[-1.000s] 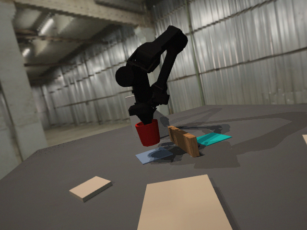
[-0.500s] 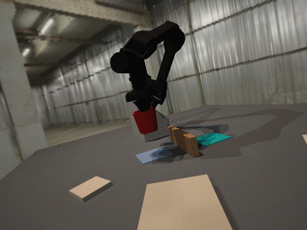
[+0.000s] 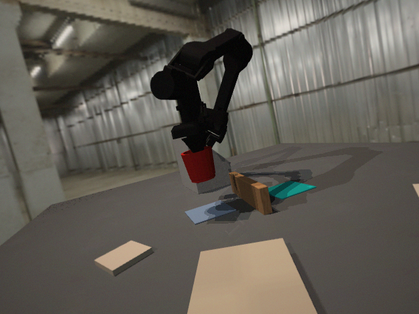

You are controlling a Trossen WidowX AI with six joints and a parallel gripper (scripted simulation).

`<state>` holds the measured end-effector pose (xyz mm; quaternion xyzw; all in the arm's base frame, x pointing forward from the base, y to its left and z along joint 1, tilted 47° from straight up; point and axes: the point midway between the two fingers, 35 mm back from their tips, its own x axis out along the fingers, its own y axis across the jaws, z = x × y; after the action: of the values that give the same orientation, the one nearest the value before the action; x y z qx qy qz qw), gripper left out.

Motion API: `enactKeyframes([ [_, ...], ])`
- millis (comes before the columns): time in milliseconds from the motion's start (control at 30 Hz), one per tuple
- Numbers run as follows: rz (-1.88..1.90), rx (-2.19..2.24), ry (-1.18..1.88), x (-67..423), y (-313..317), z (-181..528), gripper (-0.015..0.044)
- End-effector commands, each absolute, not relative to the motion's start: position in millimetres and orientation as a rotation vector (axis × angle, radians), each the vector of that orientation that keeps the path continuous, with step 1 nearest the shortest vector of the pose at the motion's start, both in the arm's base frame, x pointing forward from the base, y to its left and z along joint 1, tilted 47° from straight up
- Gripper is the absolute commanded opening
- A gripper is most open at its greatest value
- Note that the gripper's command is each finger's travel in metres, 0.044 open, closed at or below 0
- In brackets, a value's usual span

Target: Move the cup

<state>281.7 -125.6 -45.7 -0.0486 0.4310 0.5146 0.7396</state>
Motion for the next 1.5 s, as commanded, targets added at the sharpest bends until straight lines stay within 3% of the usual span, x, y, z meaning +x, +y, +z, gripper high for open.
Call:
enactKeyframes([
  [0,1.129,-0.107,0.946,281.7,-125.5,-45.8,0.0],
  [1467,1.133,-0.109,0.943,306.8,-56.0,33.9,0.0],
])
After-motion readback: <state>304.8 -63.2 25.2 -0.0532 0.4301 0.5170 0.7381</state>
